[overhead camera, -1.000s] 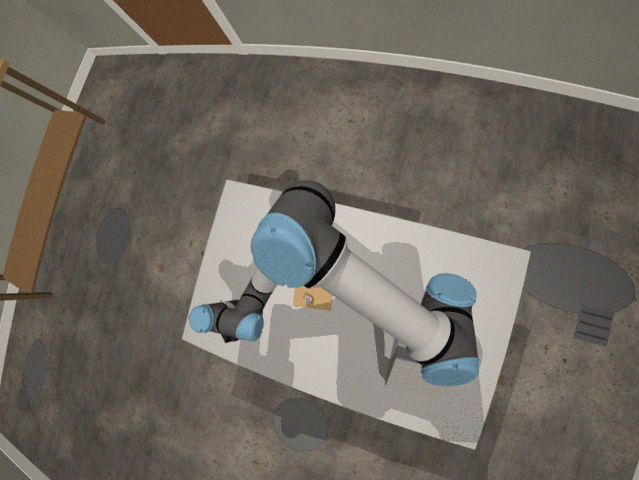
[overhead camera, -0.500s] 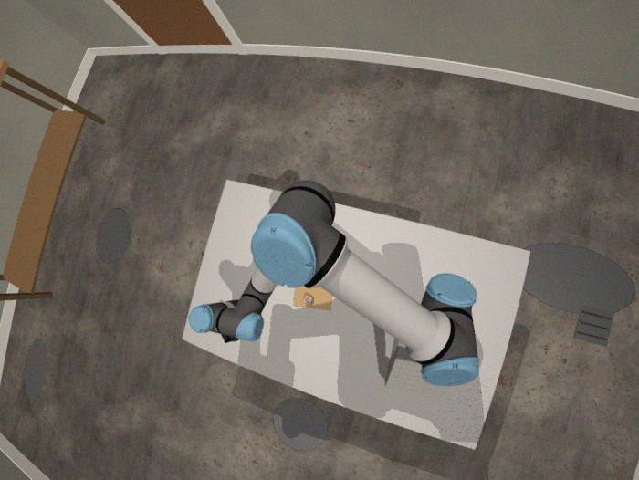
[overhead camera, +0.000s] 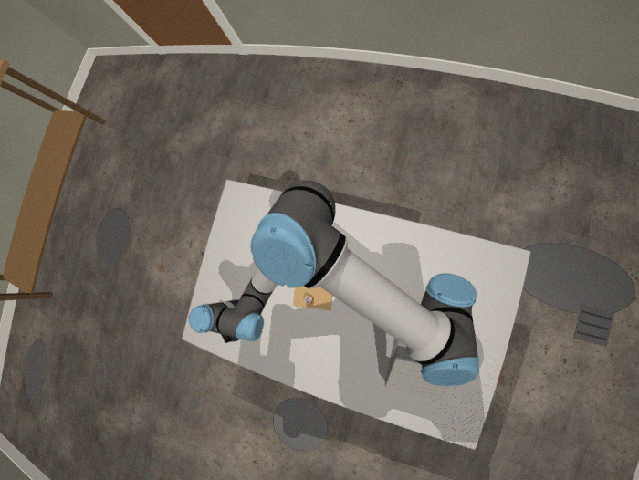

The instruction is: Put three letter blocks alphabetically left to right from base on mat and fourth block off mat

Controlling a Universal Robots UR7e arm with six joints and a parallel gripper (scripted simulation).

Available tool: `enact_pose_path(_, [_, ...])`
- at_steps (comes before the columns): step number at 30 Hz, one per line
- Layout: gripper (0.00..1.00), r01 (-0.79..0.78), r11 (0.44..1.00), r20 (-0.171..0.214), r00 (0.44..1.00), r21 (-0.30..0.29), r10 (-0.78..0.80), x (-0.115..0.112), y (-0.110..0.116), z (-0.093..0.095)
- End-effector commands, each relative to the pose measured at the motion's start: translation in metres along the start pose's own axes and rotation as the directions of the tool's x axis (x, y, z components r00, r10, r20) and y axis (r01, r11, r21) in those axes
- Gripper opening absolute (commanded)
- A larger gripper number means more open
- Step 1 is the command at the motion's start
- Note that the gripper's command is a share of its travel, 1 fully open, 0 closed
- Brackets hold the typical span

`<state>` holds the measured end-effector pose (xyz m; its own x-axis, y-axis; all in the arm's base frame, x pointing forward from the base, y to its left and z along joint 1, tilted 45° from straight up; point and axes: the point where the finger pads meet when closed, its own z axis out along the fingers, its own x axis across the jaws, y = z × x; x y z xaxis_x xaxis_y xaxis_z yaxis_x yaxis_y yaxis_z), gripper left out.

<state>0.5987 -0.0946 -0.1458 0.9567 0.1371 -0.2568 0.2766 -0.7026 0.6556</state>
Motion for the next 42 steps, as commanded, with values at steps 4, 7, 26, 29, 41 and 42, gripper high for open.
enact_pose_path(4, [0.49,0.002,1.000,0.001,1.000,0.000,-0.002,-0.001,-0.001,0.000])
enact_pose_path(7, [0.49,0.002,1.000,0.001,1.000,0.000,-0.002,-0.001,-0.001,0.000])
enact_pose_path(26, [0.49,0.002,1.000,0.001,1.000,0.000,-0.002,-0.001,-0.001,0.000])
enact_pose_path(29, [0.49,0.002,1.000,0.001,1.000,0.000,-0.002,-0.001,-0.001,0.000])
enact_pose_path(41, [0.49,-0.001,1.000,-0.005,1.000,-0.001,0.001,0.002,0.001,-0.043])
enact_pose_path(42, [0.49,-0.001,1.000,-0.005,1.000,-0.001,0.001,0.002,0.001,-0.050])
